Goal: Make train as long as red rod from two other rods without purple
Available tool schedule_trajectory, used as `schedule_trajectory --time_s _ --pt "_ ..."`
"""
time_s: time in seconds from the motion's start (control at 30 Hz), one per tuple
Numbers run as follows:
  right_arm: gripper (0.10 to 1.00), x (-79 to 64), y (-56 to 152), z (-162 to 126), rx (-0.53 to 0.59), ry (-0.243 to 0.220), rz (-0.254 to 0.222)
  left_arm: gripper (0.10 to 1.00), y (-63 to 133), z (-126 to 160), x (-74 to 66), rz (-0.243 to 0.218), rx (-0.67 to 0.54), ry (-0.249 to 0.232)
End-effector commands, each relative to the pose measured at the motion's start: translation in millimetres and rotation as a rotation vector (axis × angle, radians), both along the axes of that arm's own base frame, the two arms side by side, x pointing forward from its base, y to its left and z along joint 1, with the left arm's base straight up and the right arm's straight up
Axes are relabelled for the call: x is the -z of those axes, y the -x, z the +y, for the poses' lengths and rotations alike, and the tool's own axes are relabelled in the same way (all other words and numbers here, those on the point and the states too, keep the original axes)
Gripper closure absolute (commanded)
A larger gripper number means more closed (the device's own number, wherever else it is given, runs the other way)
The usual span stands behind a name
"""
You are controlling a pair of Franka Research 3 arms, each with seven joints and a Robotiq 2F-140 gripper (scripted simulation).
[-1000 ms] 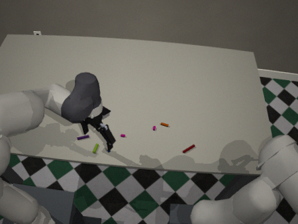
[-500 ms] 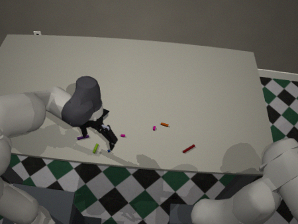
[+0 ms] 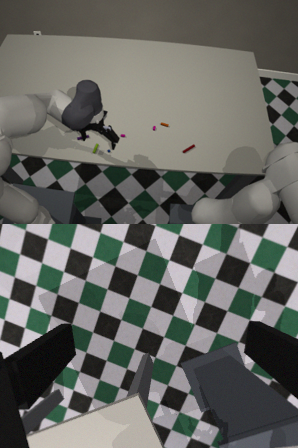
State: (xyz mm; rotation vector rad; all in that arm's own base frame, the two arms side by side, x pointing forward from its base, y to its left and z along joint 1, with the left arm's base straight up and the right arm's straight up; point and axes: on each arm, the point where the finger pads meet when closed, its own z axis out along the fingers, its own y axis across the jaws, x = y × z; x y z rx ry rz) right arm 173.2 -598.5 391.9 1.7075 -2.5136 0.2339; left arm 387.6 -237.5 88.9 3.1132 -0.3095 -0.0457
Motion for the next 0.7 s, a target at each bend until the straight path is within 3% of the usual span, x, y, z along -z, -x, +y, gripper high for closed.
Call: schedule_trajectory --time_s 0.0,0.13,0.37,0.43,0.47,0.67 --pt "0.098 -0.4 19 7 0.059 -0.034 -0.003 0.098 -1.0 -2 5.3 -0.022 -0.165 -0.013" --pt "0.098 -2.8 38 10 0.102 -0.053 -0.004 0.098 -0.1 -3 8.5 -0.03 -0.22 -0.013" --pt "0.098 -7.4 73 16 0.179 -0.088 -0.008 0.098 0.0 -3 8.6 -0.03 -0.222 -0.013" --pt "0.098 -7.4 73 16 0.179 -0.088 -0.008 0.098 0.0 -3 8.6 -0.03 -0.222 -0.013" --pt "0.098 -9.2 86 19 0.208 -0.101 -0.01 0.098 0.0 -3 8.6 -0.03 -0.222 -0.013" --pt "0.098 -13.1 112 27 0.269 -0.128 -0.015 0.098 0.0 -3 8.6 -0.03 -0.222 -0.013"
